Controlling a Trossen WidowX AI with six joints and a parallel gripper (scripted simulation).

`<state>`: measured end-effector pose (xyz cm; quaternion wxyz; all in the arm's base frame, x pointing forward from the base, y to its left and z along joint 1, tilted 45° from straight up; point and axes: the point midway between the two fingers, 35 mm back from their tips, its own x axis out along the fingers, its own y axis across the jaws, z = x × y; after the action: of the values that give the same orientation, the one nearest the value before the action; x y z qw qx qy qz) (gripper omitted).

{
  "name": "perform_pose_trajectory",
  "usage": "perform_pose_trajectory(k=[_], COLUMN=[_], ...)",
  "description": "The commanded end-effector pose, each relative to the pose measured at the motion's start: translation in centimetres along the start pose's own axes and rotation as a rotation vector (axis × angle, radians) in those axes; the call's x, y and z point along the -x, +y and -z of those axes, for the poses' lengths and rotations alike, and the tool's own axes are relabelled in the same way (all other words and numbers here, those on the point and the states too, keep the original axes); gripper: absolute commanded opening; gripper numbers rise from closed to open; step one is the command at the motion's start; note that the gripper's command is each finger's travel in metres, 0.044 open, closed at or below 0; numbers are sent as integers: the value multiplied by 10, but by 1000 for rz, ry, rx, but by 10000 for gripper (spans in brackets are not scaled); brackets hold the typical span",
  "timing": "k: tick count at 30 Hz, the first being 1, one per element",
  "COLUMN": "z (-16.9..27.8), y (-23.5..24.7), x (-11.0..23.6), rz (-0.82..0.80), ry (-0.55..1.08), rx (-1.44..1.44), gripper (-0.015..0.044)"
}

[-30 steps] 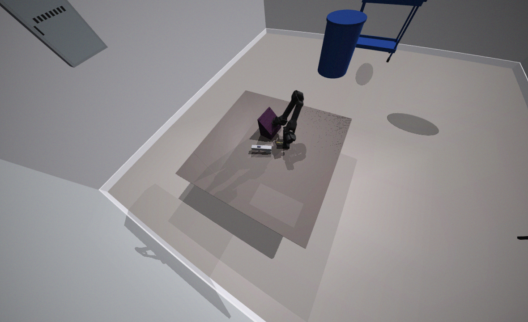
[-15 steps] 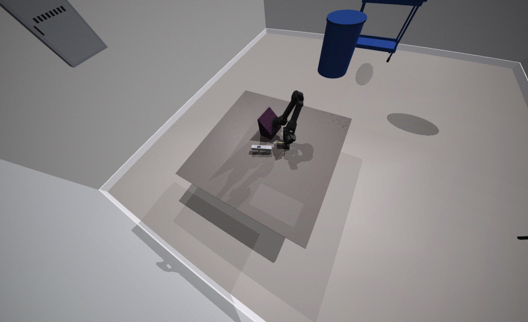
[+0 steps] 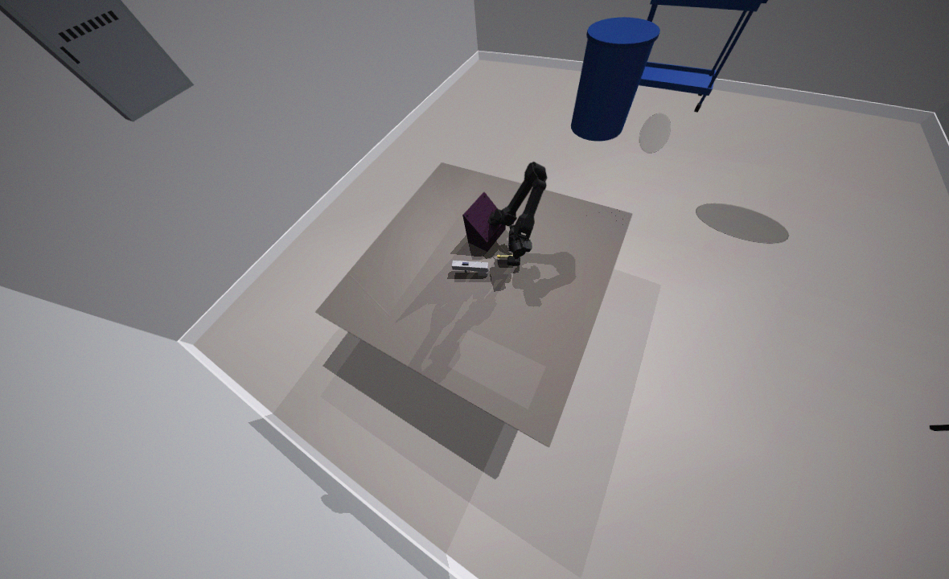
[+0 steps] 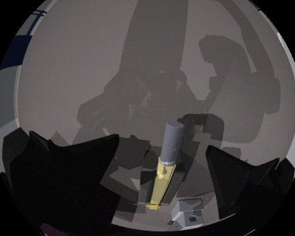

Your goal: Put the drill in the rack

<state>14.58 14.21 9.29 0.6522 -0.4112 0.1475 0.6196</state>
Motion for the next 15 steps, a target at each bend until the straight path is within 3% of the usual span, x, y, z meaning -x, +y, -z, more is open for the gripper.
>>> perform_pose_trajectory(k=[1, 15], z=[-1, -3], y=[0, -1], x=[16, 62], rz=[5, 3], ry=[-2, 1], rx=[6, 5], gripper=[440, 440])
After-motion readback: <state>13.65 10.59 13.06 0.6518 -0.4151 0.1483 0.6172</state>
